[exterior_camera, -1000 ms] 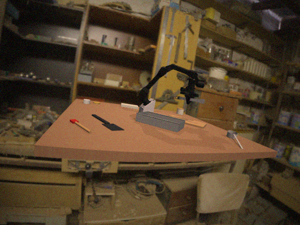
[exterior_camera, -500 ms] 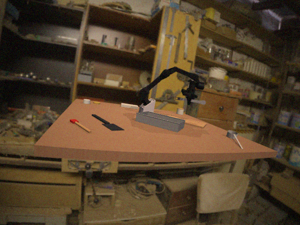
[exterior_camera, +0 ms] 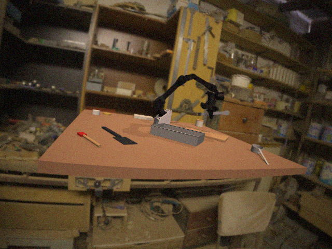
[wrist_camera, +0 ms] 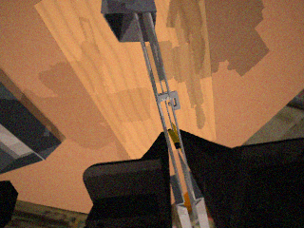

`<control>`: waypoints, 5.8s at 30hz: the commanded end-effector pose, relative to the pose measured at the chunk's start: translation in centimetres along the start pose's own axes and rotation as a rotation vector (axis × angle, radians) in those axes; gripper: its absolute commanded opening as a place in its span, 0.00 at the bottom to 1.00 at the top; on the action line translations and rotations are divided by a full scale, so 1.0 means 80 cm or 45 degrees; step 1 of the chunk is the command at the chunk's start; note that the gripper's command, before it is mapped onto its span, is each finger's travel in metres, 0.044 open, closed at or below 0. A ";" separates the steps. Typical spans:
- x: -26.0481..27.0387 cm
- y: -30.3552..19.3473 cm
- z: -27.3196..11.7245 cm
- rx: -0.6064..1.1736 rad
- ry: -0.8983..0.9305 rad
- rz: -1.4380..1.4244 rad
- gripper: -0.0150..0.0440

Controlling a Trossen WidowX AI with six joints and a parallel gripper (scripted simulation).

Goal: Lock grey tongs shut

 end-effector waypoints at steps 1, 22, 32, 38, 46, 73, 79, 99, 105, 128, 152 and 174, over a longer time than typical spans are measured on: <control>-0.003 -0.002 -0.005 0.095 0.016 -0.010 0.00; -0.025 0.012 0.008 0.547 0.127 -0.050 0.00; -0.027 0.028 0.008 0.751 0.180 -0.047 0.00; -0.026 0.039 0.007 0.869 0.211 -0.036 0.00; -0.020 0.058 0.003 1.021 0.246 -0.011 0.00; -0.003 0.093 -0.006 1.244 0.307 0.042 0.00; -0.003 0.093 -0.006 1.244 0.307 0.042 0.00; -0.005 0.090 -0.006 1.227 0.302 0.037 0.00; -0.013 0.074 -0.001 1.132 0.278 0.012 0.00; -0.026 0.021 0.008 0.694 0.162 -0.039 0.00; -0.008 -0.001 -0.001 0.189 0.033 -0.007 0.00; 0.026 0.001 -0.028 -0.250 -0.066 0.053 0.00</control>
Point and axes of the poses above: the point midway between the two fingers, 35 mm back from their tips, its own z axis out along the fingers, its own x axis across the jaws, y = z × x, the point moved 4 cm from there along -z, back along the fingers, and after that the axes turned 13 degrees about -z, right-handed, at the moved point
